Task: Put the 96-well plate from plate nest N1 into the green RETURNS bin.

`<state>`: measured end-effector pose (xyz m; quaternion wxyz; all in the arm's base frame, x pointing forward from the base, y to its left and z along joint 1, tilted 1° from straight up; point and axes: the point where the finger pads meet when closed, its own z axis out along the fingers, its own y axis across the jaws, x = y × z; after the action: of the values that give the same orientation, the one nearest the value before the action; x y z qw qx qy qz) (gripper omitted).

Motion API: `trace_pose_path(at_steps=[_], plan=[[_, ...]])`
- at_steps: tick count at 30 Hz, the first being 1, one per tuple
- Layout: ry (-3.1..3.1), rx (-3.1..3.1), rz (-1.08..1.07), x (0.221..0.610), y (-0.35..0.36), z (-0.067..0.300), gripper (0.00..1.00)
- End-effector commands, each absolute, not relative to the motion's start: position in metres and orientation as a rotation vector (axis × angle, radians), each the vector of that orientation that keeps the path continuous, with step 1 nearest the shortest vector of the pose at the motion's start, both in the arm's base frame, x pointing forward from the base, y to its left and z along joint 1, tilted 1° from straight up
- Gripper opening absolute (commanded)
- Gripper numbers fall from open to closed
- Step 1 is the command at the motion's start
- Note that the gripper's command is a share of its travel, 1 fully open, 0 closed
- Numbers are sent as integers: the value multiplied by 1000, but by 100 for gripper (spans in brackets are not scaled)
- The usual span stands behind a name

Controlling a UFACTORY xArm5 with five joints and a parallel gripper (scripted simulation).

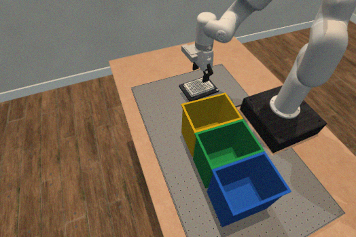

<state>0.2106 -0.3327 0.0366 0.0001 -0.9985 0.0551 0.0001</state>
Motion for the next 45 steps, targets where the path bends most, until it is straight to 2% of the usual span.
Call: trace_pose_path(at_steps=[1, 31, 45], plan=[[173, -3140, -4, 212, -334, 32, 100], [173, -3140, -3, 212, -334, -14, 100], [173, -3140, -3, 212, -334, -15, 100]])
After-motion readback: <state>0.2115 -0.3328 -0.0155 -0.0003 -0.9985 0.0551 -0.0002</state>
